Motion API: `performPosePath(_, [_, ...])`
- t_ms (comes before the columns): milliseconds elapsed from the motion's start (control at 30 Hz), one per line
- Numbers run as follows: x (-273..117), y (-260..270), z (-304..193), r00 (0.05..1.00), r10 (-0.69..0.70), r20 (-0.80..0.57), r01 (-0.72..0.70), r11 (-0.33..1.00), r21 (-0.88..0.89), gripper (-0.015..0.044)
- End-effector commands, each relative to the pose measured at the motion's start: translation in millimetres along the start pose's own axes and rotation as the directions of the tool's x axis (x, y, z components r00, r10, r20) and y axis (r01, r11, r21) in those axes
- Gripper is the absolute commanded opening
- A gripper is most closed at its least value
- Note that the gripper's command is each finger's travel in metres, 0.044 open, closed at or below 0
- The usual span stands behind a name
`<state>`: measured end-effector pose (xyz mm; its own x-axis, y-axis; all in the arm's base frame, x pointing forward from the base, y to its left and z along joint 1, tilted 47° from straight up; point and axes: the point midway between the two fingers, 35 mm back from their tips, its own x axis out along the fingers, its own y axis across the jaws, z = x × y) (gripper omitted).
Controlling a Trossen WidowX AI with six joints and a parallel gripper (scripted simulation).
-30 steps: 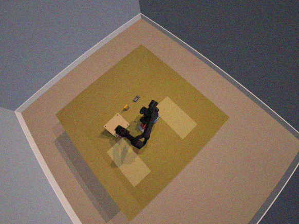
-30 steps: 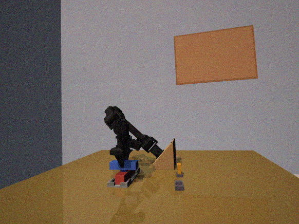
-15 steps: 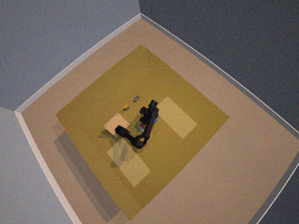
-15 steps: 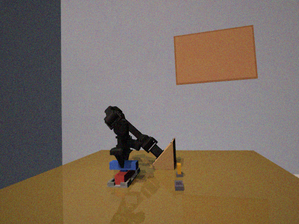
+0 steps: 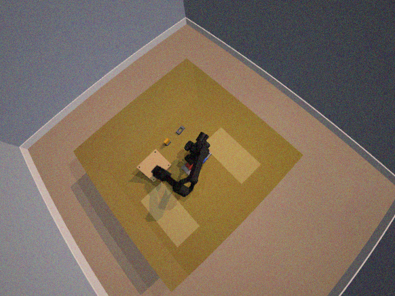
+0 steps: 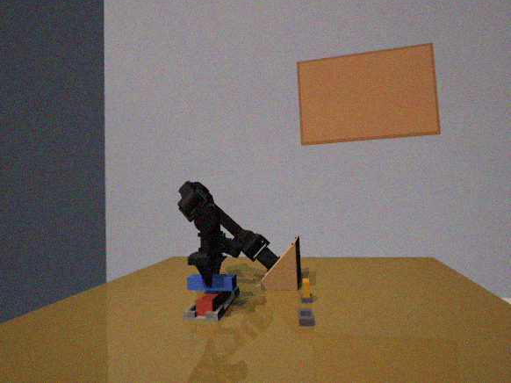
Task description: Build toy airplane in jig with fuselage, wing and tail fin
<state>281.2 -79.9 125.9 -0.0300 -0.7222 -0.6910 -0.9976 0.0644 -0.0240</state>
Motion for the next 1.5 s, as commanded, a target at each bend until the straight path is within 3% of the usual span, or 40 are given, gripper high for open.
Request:
performPosePath(0, [3.2, 1.3, 0.0, 1.000, 0.006, -0.005, -0.006, 1.000, -0.003, 0.0195])
performPosePath(333, [3.2, 1.3, 0.0, 1.000, 0.006, -0.005, -0.006, 1.000, -0.003, 0.0195])
performPosePath(567, [0.4, -0.1, 0.1, 1.000, 0.000, 0.000, 0.000, 1.000, 0.000, 0.0148])
performPosePath(733, [0.4, -0.1, 0.1, 1.000, 0.000, 0.000, 0.000, 1.000, 0.000, 0.0017])
performPosePath(1267, [0.4, -0.1, 0.1, 1.000, 0.000, 0.000, 0.000, 1.000, 0.000, 0.0437])
performPosePath(1467, [0.4, -0.1, 0.1, 1.000, 0.000, 0.000, 0.000, 1.000, 0.000, 0.0440])
